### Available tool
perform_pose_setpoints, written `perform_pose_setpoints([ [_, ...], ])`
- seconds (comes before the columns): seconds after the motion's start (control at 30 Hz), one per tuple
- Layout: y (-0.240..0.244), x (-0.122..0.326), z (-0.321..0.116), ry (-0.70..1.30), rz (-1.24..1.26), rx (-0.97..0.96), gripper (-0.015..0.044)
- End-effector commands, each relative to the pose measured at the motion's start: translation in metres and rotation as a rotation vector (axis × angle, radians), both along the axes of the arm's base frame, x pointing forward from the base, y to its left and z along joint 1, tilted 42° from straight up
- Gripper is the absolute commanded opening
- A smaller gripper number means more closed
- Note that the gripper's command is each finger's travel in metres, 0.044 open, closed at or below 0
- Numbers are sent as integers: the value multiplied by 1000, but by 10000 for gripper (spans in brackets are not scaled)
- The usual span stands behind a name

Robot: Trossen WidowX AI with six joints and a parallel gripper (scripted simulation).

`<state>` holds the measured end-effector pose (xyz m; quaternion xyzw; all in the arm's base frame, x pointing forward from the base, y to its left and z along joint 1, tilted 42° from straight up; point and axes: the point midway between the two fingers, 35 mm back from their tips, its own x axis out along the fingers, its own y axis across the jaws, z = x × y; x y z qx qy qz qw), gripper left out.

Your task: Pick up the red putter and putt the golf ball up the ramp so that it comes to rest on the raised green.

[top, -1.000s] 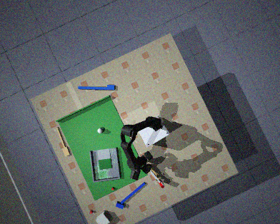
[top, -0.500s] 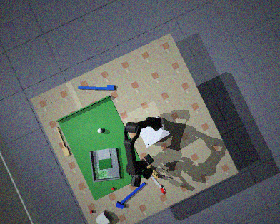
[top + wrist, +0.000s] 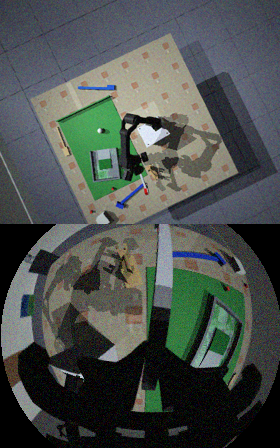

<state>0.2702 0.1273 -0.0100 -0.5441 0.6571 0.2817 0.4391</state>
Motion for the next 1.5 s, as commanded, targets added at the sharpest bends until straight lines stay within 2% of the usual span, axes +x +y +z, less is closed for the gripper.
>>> perform_pose_setpoints([
  [0.0,-16,1,19,-70,-118,-15,0],
  [0.7,-111,-17,116,-498,-781,-112,0],
  [1.47,-199,-89,193,-1006,-1447,-222,0],
])
